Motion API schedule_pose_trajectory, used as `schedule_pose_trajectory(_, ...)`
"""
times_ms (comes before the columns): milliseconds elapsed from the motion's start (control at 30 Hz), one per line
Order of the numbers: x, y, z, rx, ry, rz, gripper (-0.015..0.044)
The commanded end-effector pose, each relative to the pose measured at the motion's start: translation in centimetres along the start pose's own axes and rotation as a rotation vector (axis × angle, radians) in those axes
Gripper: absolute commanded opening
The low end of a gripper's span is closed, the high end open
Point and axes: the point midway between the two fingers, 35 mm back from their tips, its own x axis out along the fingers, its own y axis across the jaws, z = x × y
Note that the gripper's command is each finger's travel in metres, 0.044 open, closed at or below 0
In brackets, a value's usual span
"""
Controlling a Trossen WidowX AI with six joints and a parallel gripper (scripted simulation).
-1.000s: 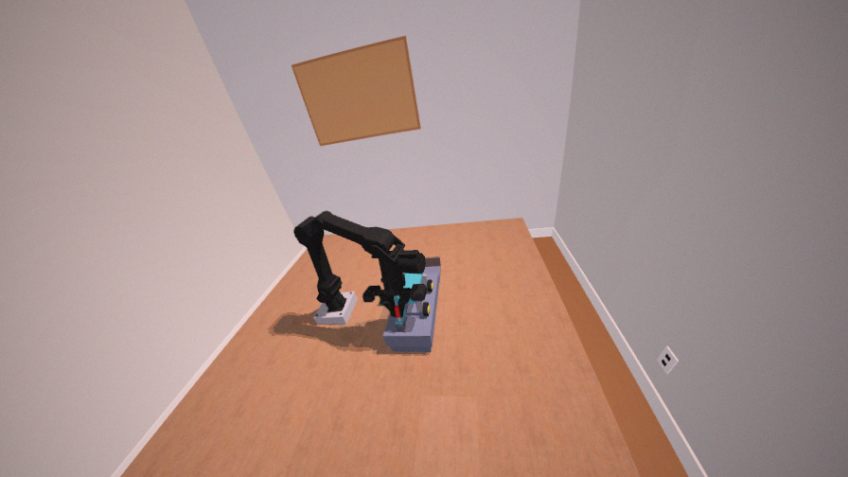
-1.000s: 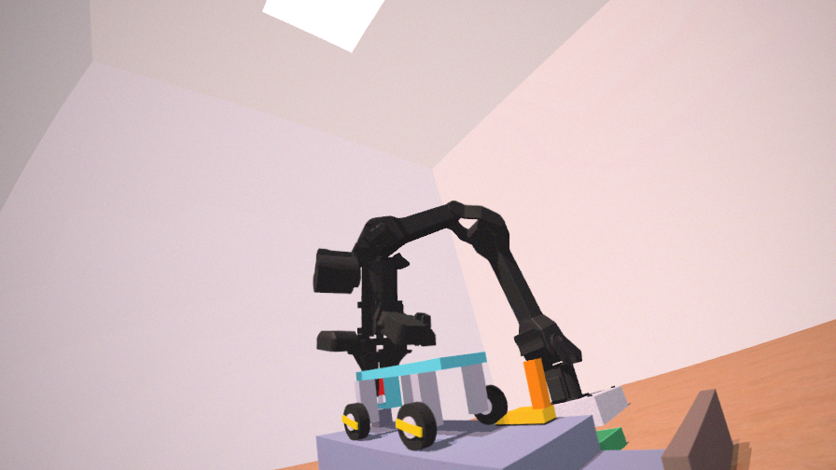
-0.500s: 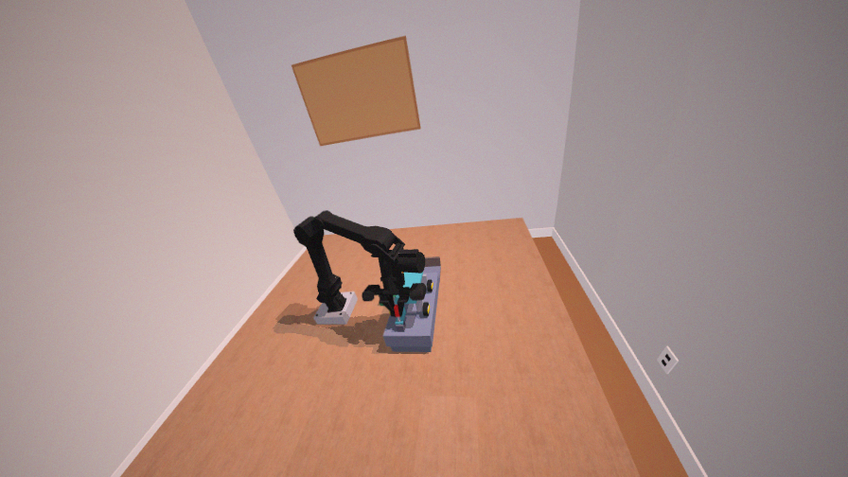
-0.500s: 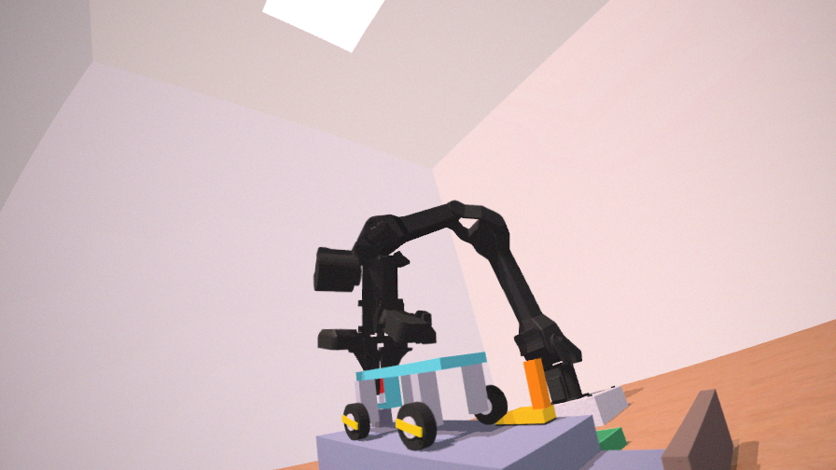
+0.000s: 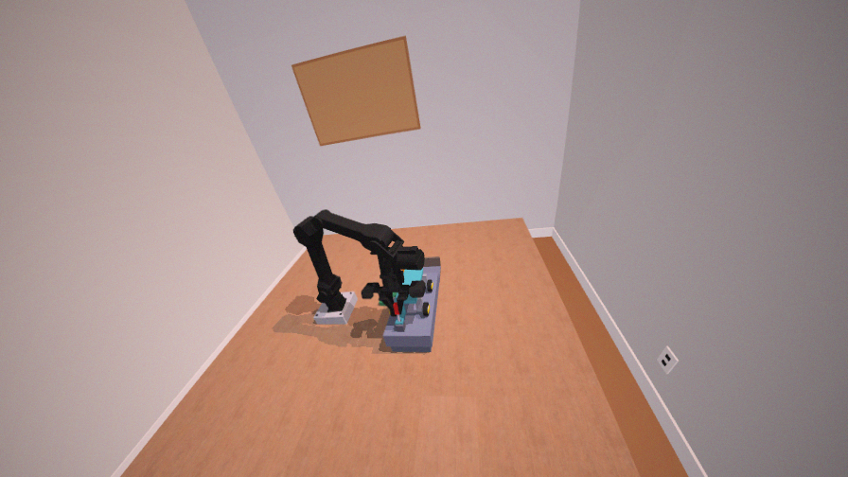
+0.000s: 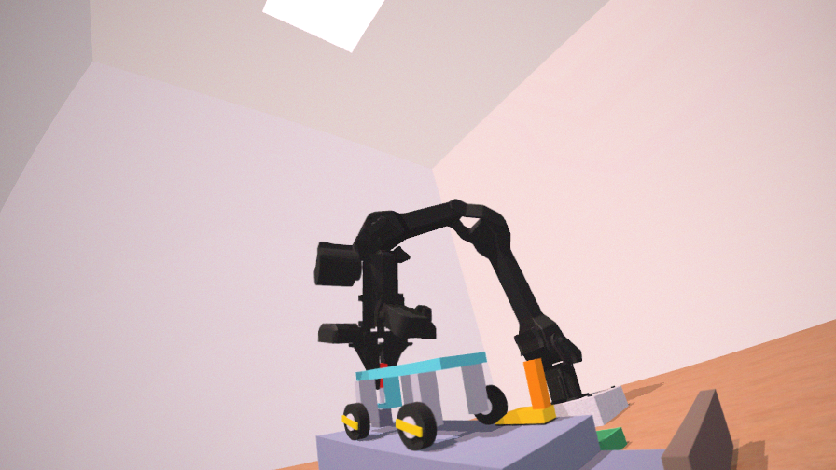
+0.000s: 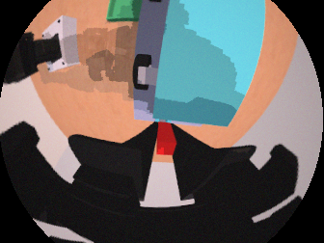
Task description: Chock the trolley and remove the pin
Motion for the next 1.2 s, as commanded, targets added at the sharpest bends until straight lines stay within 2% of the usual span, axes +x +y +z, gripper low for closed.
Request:
schedule_pose_trajectory(0,-0.5,0.0,-0.1,0.006,0.003,-0.003,0.0)
schedule_pose_trajectory(1167,-2.3,0.0,-0.2,0.006,0.003,-0.003,0.0)
